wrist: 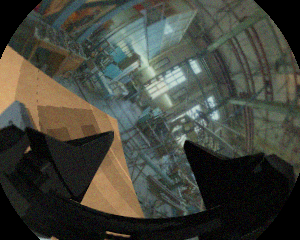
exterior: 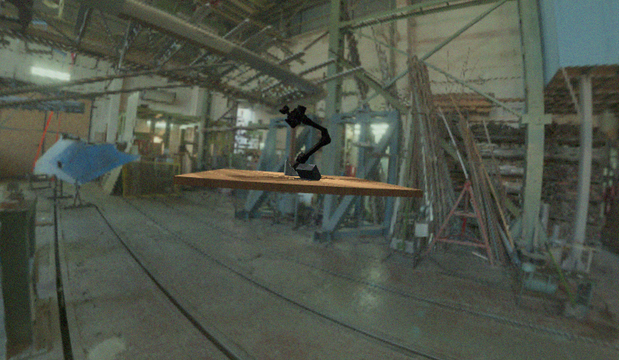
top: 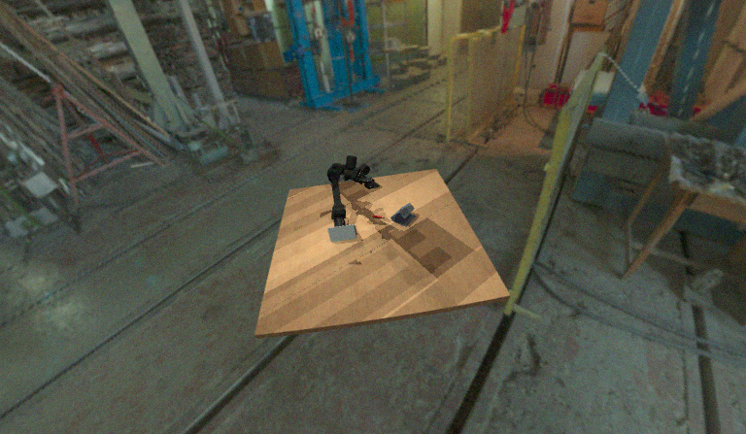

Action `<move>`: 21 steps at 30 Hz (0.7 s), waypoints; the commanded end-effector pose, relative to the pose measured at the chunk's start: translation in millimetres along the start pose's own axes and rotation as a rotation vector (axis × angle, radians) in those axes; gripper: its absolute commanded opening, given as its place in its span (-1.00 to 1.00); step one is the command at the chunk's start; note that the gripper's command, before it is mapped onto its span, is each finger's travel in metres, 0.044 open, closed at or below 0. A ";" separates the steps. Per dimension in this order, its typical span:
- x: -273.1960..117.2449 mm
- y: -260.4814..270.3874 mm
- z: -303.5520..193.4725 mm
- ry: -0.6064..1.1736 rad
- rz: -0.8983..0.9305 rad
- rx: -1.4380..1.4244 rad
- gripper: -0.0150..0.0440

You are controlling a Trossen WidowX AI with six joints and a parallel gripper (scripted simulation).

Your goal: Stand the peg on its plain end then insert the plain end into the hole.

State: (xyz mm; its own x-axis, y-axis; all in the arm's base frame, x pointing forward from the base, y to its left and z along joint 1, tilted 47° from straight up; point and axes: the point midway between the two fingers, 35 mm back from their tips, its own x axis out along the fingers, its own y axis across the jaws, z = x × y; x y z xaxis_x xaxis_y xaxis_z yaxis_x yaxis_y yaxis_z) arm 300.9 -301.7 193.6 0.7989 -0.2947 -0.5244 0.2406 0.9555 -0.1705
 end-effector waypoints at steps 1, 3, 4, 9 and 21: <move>12.8 36.6 -1.5 0.051 0.125 0.051 1.00; 17.6 54.1 -3.3 0.081 0.181 0.075 1.00; 19.6 63.0 -4.2 0.096 0.209 0.087 1.00; 25.9 107.0 -9.8 0.184 0.341 0.145 1.00; 20.0 201.9 -24.5 0.412 0.597 0.234 1.00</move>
State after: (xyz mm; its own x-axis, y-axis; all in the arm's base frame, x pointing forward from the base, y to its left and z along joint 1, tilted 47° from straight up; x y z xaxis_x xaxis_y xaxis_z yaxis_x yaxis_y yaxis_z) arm 350.9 -140.5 132.8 0.6245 0.2610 -0.7362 -0.0076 0.9445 0.3284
